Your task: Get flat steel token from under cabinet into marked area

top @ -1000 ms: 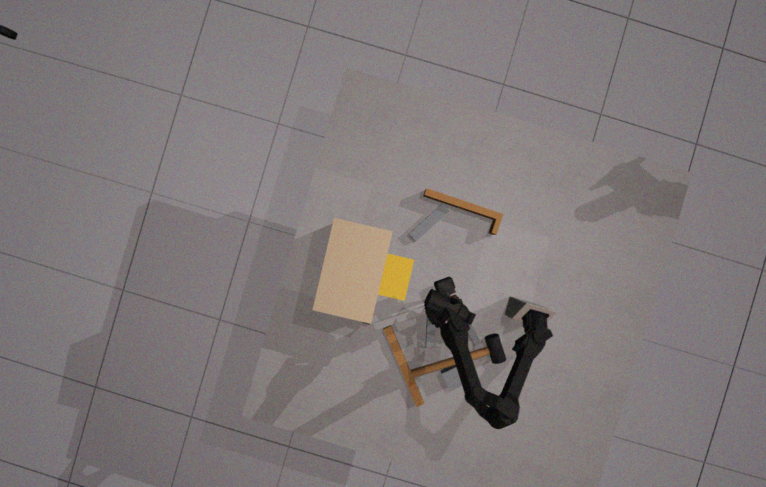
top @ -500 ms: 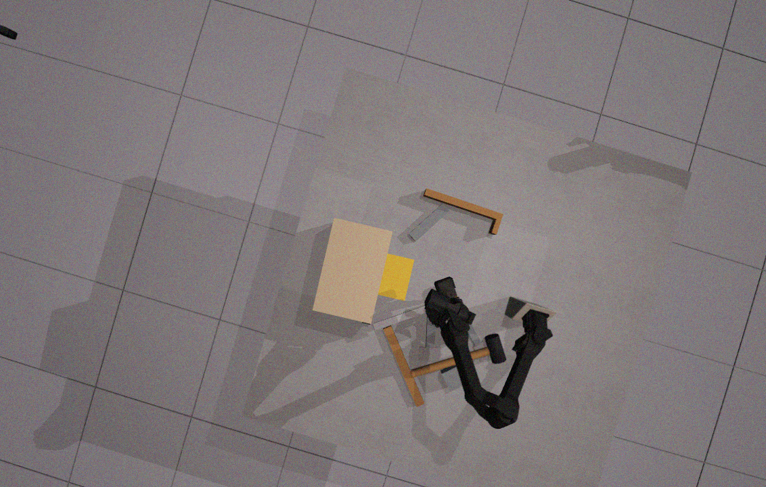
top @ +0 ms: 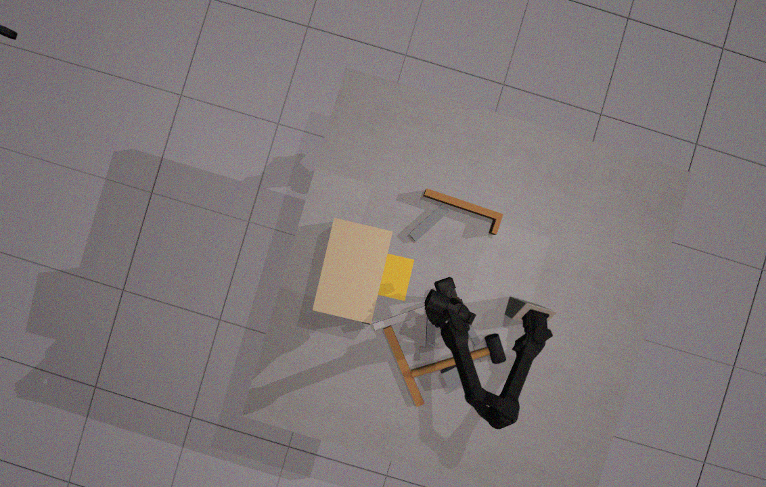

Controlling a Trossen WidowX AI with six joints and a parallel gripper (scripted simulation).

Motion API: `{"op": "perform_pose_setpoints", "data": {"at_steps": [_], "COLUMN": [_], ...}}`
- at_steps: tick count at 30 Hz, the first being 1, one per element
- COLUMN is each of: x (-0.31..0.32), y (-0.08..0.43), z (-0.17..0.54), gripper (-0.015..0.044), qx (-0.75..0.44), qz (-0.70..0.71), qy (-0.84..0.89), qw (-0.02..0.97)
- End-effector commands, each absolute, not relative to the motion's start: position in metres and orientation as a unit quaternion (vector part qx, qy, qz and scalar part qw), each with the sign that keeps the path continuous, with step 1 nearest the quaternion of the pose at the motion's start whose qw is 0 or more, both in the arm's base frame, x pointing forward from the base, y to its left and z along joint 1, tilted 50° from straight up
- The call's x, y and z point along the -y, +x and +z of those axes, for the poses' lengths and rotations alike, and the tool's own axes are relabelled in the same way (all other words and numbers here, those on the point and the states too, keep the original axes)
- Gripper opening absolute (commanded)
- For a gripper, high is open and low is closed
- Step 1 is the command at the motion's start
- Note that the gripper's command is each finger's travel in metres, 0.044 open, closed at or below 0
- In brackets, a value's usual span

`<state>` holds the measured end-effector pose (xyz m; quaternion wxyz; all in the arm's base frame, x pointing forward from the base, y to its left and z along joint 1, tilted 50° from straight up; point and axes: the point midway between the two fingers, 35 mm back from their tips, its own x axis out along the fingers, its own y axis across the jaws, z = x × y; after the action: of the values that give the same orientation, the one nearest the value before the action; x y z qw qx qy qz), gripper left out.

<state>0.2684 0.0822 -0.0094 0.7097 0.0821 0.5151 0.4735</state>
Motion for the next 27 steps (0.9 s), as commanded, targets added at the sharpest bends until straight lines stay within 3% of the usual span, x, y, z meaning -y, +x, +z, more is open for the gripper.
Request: {"op": "perform_pose_setpoints", "data": {"at_steps": [1,27], "x": [-0.0849,-0.0867], "y": [0.2668,0.2629], "z": [-0.0043,0.0005], "gripper": [0.0,0.0], "qx": [-0.514,-0.515], "qz": [0.475,0.476], "qy": [0.081,0.083], "qw": [0.71,0.708]}}
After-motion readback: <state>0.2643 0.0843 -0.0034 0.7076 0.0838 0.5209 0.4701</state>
